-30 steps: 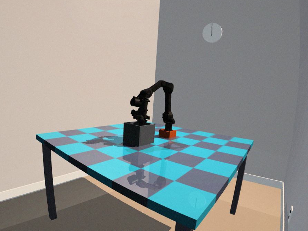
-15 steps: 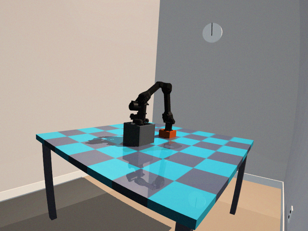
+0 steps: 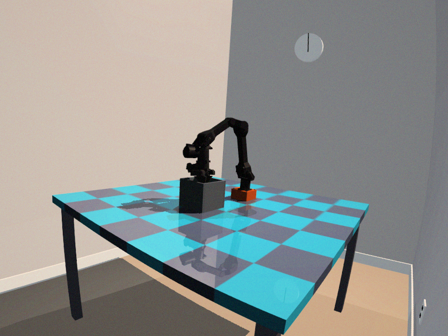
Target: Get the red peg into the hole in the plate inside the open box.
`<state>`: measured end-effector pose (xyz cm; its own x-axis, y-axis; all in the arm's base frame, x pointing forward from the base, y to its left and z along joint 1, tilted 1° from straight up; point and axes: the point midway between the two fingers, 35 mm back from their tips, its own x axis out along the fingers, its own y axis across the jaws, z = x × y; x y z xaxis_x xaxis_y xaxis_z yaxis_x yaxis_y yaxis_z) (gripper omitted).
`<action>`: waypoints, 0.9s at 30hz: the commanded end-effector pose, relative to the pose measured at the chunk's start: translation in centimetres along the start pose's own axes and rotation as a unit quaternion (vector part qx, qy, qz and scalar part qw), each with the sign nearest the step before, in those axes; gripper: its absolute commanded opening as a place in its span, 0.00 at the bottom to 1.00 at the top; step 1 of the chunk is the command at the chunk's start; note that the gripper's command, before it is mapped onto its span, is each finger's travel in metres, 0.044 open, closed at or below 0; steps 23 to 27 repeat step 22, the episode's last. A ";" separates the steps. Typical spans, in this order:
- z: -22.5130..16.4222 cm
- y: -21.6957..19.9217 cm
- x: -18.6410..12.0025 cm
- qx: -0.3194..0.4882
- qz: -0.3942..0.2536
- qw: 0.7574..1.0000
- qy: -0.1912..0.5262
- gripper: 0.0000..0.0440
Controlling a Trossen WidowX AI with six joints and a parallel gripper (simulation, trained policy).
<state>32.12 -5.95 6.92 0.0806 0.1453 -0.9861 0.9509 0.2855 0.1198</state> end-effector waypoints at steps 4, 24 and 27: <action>0.3 0.7 -1.8 0.008 0.024 0.999 0.029 0.49; 1.7 2.8 -6.3 0.009 0.098 0.993 0.062 0.42; 1.7 2.8 -6.3 0.009 0.098 0.993 0.062 0.42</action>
